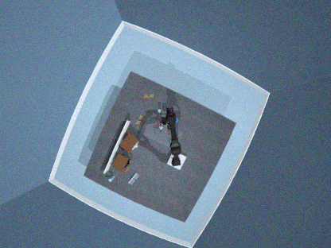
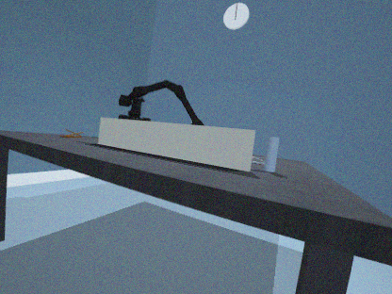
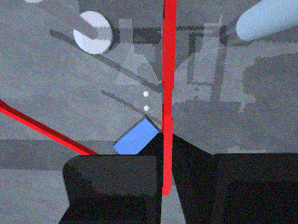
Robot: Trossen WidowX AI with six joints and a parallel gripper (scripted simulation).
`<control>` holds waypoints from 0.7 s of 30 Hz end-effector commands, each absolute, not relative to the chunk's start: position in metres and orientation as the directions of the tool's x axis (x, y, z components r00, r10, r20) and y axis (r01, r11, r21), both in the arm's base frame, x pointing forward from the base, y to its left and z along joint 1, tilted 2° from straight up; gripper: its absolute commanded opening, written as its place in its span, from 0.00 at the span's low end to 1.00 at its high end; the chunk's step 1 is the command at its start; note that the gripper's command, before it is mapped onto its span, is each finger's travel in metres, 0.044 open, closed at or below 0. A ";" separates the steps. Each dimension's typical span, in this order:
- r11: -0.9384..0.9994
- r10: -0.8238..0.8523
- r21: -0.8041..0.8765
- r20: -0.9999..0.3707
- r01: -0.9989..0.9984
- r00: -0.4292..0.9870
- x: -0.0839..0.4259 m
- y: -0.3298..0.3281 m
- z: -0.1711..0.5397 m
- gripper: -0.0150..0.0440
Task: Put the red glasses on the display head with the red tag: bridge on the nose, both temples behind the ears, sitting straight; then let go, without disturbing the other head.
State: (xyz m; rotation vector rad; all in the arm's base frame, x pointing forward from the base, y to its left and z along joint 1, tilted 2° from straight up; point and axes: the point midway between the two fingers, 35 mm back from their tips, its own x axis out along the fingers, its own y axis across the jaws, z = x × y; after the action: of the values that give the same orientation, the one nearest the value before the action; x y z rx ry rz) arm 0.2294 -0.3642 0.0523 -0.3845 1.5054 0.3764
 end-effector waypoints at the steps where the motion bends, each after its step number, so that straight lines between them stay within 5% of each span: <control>1: 0.882 0.001 -0.011 -1.000 -0.470 0.025 0.229 -0.364 0.052 0.25; 21: 0.882 0.001 -0.011 -1.000 -0.470 0.026 0.236 -0.361 0.054 0.25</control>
State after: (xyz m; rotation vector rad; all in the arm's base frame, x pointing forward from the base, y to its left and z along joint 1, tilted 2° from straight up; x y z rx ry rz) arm 0.2345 -0.3619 0.0528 -0.3889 1.5056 0.3792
